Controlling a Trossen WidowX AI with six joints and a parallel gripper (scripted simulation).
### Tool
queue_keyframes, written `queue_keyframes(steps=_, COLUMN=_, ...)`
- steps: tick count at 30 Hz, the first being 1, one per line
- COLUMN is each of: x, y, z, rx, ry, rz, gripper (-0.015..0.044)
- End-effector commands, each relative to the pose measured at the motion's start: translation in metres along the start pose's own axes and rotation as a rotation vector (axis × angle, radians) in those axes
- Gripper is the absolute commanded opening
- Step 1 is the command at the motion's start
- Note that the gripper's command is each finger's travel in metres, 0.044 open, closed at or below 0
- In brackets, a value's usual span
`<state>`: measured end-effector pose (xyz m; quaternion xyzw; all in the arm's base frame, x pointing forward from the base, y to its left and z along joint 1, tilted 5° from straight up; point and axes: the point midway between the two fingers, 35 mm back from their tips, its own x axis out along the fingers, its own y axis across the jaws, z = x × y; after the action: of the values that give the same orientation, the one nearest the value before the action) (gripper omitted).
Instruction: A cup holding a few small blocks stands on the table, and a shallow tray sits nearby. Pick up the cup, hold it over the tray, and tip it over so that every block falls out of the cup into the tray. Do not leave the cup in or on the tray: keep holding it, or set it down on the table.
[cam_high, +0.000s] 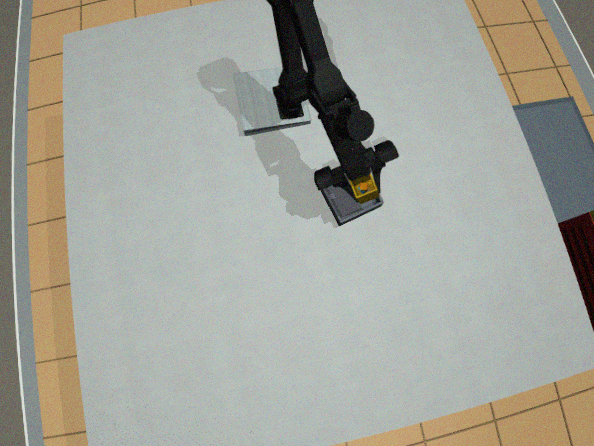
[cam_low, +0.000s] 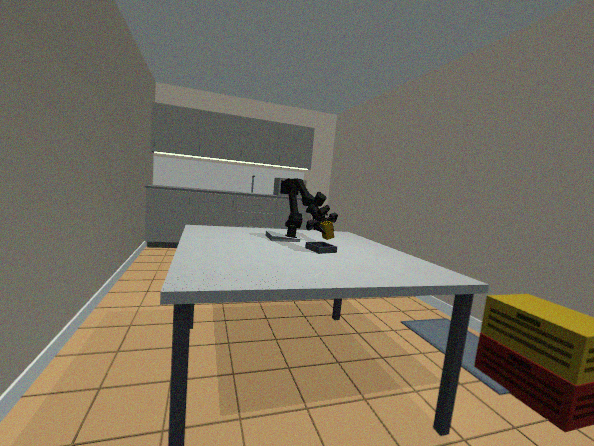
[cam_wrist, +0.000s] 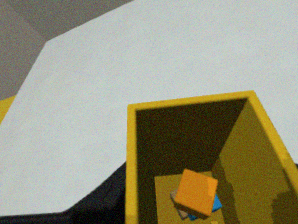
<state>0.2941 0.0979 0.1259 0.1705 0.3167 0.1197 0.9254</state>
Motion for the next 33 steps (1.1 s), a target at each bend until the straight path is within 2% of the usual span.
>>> queue_keyframes(steps=1, x=0.0013, y=0.0005, z=-0.0009, rx=0.099, ry=0.003, rz=0.003, gripper=0.0)
queue_keyframes(steps=33, x=0.006, y=0.0006, z=-0.002, rx=0.798, ry=0.004, rz=0.002, gripper=0.0)
